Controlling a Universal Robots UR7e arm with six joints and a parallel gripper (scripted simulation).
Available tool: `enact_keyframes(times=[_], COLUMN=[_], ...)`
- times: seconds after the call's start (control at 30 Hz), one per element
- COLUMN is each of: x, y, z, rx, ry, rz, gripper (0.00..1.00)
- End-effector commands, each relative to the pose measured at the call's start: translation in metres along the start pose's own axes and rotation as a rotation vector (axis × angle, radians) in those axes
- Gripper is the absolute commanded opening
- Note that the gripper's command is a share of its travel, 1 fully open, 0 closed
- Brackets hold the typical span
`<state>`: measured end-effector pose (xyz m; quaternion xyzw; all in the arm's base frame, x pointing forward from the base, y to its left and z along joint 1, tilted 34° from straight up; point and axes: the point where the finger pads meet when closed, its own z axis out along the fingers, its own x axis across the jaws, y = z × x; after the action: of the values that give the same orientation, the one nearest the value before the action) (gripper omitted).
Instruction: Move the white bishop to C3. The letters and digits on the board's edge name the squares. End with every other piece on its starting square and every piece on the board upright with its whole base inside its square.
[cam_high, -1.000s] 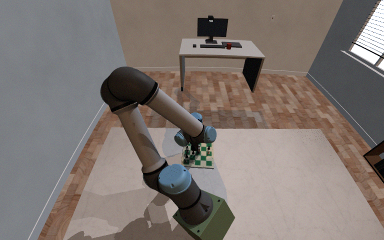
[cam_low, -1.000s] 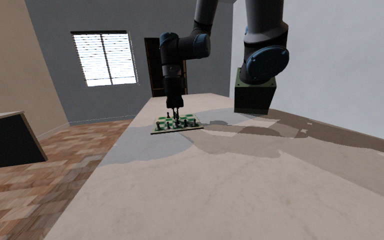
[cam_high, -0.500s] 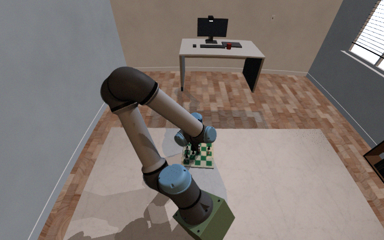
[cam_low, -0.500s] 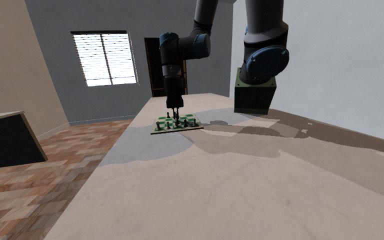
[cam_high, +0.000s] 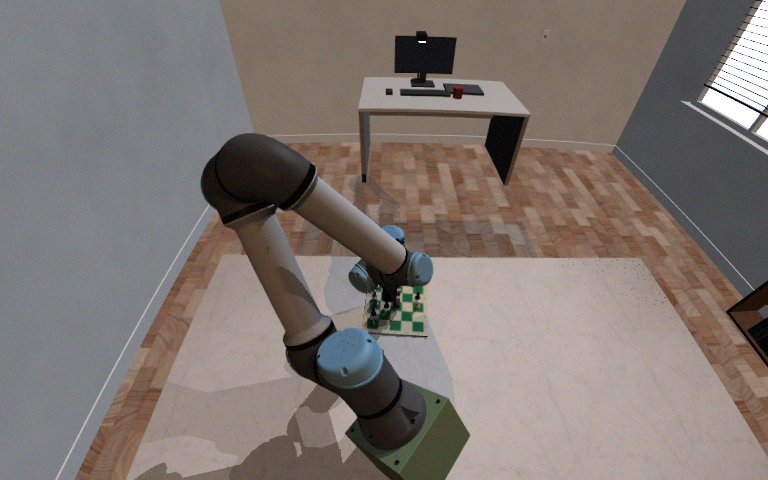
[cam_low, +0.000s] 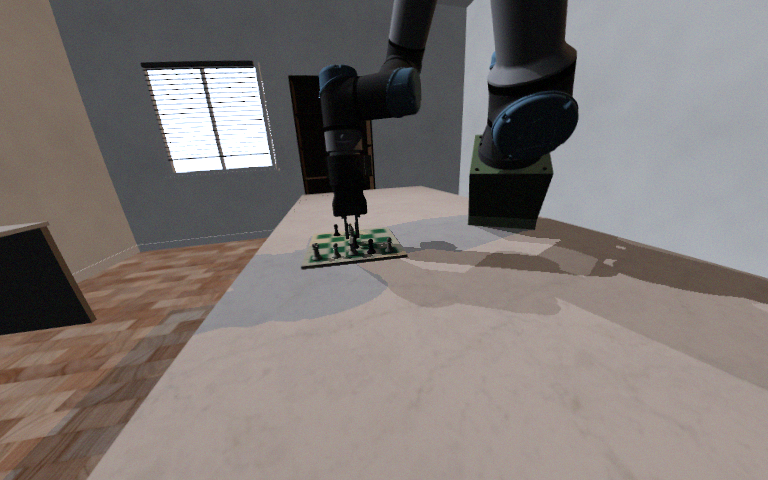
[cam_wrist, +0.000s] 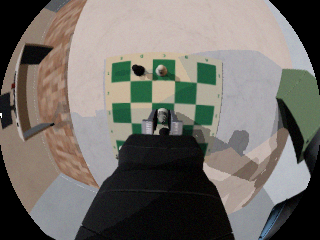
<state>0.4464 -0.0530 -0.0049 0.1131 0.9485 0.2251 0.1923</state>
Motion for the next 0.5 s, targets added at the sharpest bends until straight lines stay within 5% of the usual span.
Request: enact_keyframes(times=[0.0,0.03,0.07,0.47], x=[-0.0004,-0.0004,-0.0004,-0.0004], y=[-0.0001,-0.0001,-0.0001,-0.0001], z=[-0.0003,-0.0003,-0.0003,-0.0004], rx=[0.000,0.000,0.000,0.000], ry=[-0.001,-0.001,-0.001,-0.001], rz=[0.000,0.000,0.000,0.000], gripper=[0.58,0.58,0.73,0.73])
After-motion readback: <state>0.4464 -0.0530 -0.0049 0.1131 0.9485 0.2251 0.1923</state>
